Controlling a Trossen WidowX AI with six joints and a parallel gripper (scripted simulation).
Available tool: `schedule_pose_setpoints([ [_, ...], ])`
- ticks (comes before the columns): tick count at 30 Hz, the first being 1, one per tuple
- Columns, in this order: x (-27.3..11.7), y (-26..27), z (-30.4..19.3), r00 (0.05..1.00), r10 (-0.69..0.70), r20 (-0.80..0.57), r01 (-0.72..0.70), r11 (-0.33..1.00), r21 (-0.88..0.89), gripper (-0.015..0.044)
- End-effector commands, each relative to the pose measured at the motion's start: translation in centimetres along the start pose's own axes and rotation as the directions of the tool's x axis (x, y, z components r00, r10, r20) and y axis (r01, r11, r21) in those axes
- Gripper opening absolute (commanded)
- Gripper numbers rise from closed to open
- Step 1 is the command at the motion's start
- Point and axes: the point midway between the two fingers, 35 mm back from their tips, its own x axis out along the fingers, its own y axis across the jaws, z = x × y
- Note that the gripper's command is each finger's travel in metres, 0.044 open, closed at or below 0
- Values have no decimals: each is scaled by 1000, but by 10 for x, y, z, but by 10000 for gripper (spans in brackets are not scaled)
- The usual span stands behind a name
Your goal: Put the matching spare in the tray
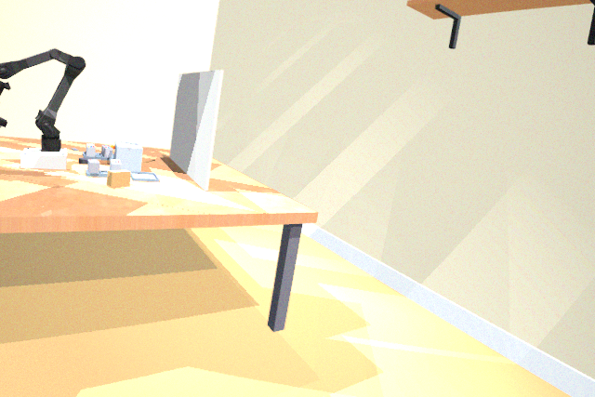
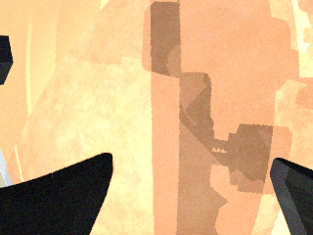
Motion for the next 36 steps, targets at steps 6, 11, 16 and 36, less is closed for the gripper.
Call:
schedule_pose_setpoints([
  [6,0,0,0,1000,0,0,0,1000,0,440],
  [11,-1,29,-32,997,-12,-79,-4,980,-200,440],
  [16,-7,61,-85,983,-51,-177,-39,881,-472,440],
  [36,-95,62,-339,877,-267,-400,-433,-76,-898,440],
])
